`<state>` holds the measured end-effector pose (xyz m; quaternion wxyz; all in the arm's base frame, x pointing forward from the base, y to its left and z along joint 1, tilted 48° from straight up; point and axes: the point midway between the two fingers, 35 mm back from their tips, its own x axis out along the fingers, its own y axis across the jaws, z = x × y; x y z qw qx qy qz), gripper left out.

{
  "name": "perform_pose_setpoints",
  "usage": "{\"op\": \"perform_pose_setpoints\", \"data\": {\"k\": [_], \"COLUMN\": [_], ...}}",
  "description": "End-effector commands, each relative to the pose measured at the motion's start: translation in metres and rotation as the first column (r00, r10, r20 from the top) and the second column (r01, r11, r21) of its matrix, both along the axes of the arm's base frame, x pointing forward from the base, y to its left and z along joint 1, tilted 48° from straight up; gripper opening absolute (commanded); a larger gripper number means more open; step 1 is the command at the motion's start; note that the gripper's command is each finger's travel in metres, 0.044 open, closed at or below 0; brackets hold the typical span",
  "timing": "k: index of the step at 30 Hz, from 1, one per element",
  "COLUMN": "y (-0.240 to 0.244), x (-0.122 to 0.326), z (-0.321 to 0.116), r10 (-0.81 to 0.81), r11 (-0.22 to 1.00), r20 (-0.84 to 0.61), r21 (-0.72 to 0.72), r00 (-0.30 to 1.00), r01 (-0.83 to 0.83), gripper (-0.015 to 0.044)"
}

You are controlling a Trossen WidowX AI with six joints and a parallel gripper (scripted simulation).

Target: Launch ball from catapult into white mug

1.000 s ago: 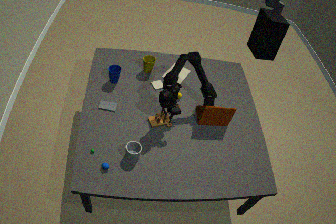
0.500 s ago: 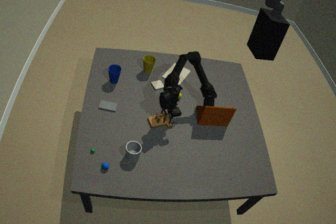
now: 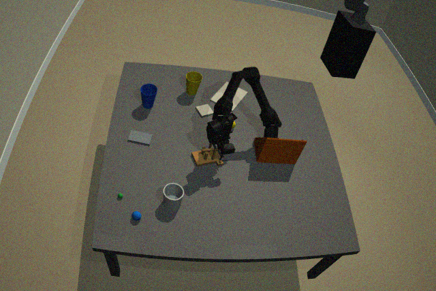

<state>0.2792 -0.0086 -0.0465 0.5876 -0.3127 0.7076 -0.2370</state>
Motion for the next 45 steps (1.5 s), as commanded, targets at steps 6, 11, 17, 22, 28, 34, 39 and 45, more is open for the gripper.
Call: {"op": "perform_pose_setpoints", "data": {"k": [6,11,17,22,28,34,39,45], "y": [-0.017,-0.006,-0.006,0.02,0.01,0.067,0.074,0.065], "x": [-0.009,-0.001,-0.001,-0.033,-0.02,-0.006,-0.003,0.054], "z": [-0.011,-0.006,-0.006,0.03,0.015,0.064,0.068,0.048], "r10": [-0.007,0.006,0.006,-0.007,-0.002,0.002,0.01,0.0], "r11": [1.0,1.0,1.0,1.0,1.0,1.0,1.0,1.0], "r20": [-0.025,0.004,0.004,-0.026,-0.025,-0.017,-0.017,-0.018], "r21": [-0.01,0.006,0.006,-0.008,-0.006,0.004,0.001,-0.002], "r00": [1.0,1.0,1.0,1.0,1.0,1.0,1.0,1.0], "r01": [0.007,-0.006,-0.006,0.007,0.002,-0.002,-0.01,0.0], "gripper": [0.0,0.0,0.0,0.0131,0.0289,0.044,0.044,0.044]}}
